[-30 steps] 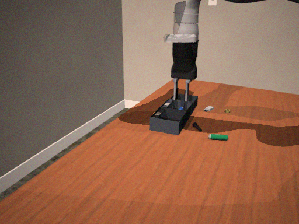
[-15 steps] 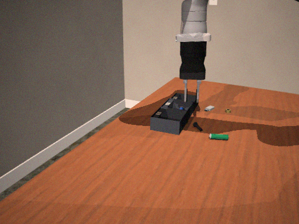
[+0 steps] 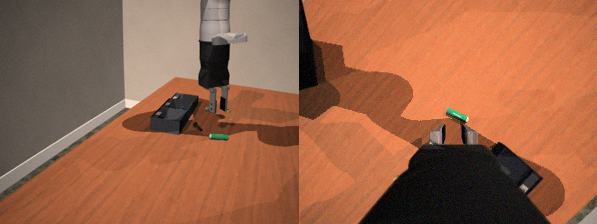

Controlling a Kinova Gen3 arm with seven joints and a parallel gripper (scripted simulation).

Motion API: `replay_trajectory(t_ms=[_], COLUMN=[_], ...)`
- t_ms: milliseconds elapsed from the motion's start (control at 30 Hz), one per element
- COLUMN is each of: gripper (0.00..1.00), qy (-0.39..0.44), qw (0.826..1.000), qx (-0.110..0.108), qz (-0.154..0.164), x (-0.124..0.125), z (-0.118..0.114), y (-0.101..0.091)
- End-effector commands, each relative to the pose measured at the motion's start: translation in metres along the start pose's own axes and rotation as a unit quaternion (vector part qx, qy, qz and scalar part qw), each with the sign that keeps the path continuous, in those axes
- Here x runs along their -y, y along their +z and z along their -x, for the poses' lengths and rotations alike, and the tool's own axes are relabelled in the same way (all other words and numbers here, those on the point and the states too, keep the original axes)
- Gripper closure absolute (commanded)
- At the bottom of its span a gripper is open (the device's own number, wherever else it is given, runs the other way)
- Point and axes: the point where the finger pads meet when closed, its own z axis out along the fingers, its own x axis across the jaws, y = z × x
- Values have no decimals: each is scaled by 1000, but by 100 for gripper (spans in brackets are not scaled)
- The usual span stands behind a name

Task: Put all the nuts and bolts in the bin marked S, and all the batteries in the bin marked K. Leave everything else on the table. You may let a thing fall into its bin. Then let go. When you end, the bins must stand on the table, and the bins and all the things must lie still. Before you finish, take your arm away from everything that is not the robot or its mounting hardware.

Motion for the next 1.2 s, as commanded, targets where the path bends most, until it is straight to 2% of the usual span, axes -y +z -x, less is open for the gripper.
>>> replay_trajectory(t_ms=[0,100,233,300,333,500,700,1167], gripper=[40,40,40,40,40,40,40,40], qy=[-77,-136,-231,-231,-291,-395,-513,-513], qw=[997,991,973,973,956,919,858,858], qx=[-11,-8,-8,-8,-10,-9,-14,-15], qz=[10,9,11,11,15,18,27,28], x=[24,26,26,26,26,26,25,25], z=[-5,-5,-5,-5,-5,-5,-6,-4], y=[-6,-6,-6,-6,-6,-6,-6,-6])
